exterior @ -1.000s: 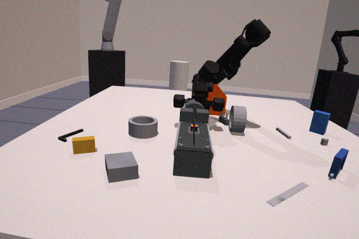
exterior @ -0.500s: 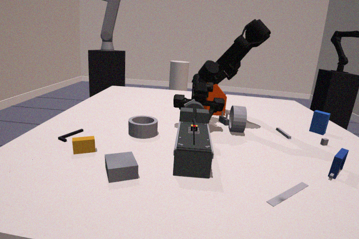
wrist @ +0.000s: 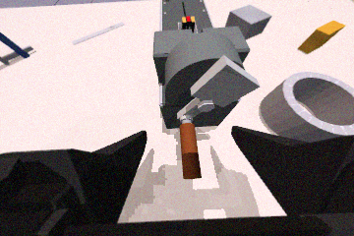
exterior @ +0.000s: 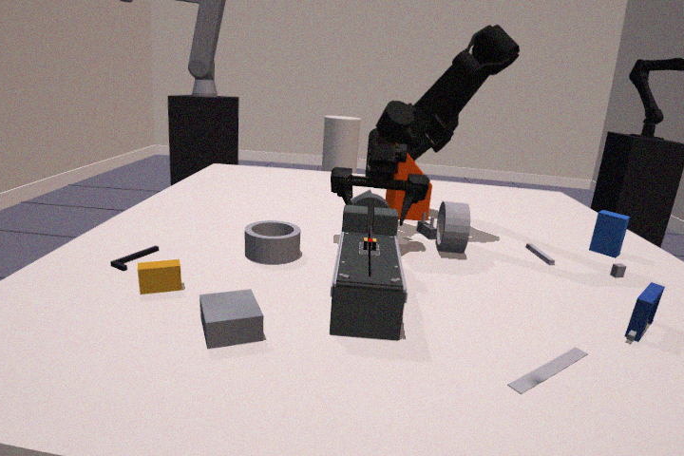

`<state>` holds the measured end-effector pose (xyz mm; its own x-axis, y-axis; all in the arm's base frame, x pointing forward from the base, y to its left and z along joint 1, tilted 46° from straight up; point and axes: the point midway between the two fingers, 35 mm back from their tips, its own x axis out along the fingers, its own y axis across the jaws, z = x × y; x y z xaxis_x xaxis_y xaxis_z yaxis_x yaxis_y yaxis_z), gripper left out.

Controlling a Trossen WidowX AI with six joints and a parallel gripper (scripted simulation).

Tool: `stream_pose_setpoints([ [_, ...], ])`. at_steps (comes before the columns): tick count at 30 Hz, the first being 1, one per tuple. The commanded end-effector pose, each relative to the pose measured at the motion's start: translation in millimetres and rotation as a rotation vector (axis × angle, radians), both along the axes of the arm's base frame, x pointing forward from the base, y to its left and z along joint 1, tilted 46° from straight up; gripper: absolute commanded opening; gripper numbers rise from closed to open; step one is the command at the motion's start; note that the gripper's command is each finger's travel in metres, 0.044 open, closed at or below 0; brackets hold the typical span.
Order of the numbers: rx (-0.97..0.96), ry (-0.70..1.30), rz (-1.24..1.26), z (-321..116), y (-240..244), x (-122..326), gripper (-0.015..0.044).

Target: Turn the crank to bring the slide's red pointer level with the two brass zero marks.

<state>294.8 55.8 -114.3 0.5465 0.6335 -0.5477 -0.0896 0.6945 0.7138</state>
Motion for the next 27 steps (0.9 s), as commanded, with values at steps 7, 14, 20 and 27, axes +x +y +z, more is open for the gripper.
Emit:
stream_pose_setpoints([
  [7, 0.001, -0.015, 0.000, 19, -17, 6, 0.0440],
  [14, -0.010, -0.007, 0.002, 34, -42, 18, 0.0440],
  [20, -0.012, -0.002, 0.002, 56, -65, 25, 0.0440],
  [27, -0.006, -0.003, -0.002, 89, -91, 26, 0.0440],
])
